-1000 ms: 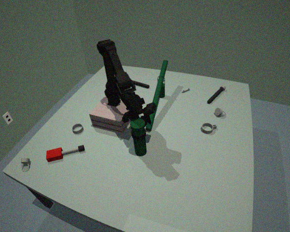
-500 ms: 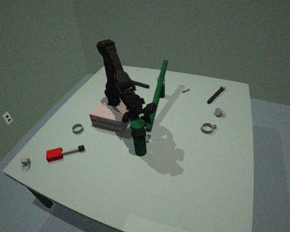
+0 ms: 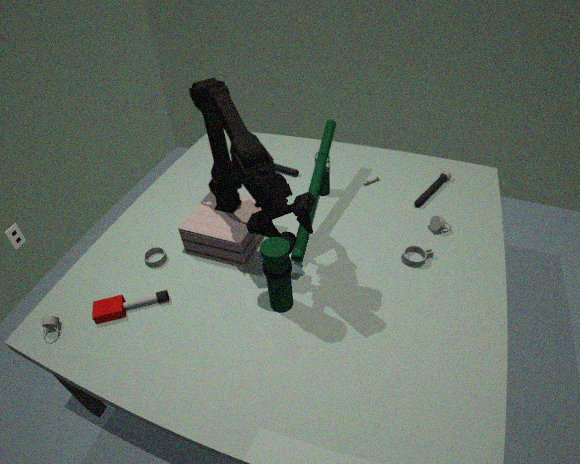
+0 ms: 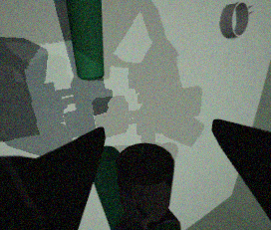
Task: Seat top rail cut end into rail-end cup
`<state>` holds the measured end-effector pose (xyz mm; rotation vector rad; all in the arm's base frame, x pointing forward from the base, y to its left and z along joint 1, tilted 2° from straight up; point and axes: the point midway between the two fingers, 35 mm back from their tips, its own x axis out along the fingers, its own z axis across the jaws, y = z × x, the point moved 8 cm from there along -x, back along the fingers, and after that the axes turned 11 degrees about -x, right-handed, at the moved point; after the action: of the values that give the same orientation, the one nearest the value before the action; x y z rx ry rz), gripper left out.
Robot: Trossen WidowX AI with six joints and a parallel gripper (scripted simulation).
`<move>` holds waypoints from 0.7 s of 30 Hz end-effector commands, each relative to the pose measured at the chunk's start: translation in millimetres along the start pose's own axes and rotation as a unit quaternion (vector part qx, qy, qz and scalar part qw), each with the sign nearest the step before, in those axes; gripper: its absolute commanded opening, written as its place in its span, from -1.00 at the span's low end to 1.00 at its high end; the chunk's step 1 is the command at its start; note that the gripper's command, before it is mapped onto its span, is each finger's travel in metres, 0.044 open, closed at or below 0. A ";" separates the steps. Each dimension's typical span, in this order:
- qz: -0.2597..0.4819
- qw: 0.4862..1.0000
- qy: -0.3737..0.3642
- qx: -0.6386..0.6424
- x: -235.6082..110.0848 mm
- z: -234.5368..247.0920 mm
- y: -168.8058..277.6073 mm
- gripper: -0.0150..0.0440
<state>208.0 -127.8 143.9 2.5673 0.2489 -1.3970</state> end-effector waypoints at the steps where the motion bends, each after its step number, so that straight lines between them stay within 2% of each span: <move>1: 0.001 1.000 -0.002 0.004 -10.2 -7.7 -10.1 1.00; 8: -0.001 1.000 0.000 0.024 -14.0 -12.6 -15.8 1.00; 14: -0.001 0.973 -0.010 0.232 -32.5 -38.7 -45.9 1.00; 21: 0.004 0.883 -0.011 0.470 -60.9 -58.7 -84.2 1.00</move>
<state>210.1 -72.5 186.8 2.9248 -0.0994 -1.6542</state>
